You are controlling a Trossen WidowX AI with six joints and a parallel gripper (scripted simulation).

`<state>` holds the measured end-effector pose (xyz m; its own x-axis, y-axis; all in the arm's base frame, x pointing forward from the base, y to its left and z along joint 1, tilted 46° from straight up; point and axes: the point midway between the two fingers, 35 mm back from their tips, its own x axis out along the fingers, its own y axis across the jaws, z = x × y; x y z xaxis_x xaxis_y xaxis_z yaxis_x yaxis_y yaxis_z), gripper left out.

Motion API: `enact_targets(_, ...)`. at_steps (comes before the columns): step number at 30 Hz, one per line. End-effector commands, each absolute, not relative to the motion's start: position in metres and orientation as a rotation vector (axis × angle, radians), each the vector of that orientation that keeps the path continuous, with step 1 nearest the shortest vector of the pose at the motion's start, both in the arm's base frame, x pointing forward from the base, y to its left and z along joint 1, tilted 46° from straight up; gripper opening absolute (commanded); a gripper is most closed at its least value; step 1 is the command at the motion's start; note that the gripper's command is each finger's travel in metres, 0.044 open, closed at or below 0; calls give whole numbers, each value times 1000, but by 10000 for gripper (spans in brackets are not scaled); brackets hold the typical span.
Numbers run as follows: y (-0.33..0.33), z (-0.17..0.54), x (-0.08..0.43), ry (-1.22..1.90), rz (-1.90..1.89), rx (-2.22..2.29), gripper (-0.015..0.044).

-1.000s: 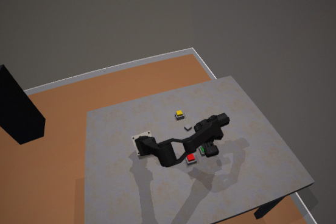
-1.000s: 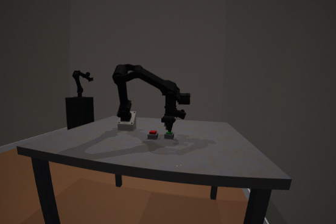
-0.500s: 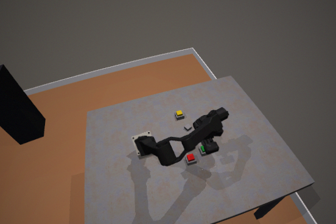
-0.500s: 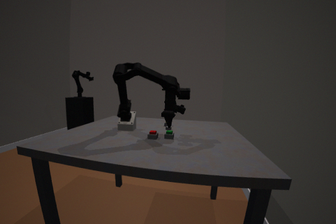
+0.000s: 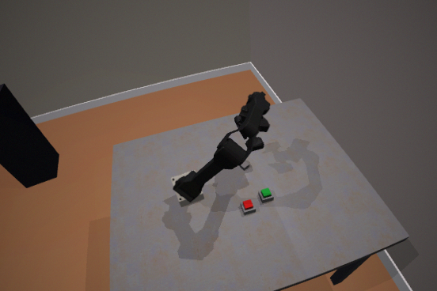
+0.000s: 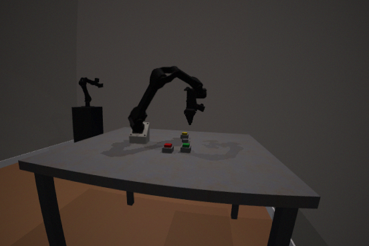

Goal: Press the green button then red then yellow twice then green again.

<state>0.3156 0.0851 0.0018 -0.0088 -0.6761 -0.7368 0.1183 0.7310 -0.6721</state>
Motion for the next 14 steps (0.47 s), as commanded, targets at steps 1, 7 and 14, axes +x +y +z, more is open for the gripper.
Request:
enact_targets(1,140,-36,294,1450,-685,-493,400)
enact_targets(7,174,-66,269,1439,-716,-508,400)
enact_targets(14,174,-66,269,1439,-716,-508,400)
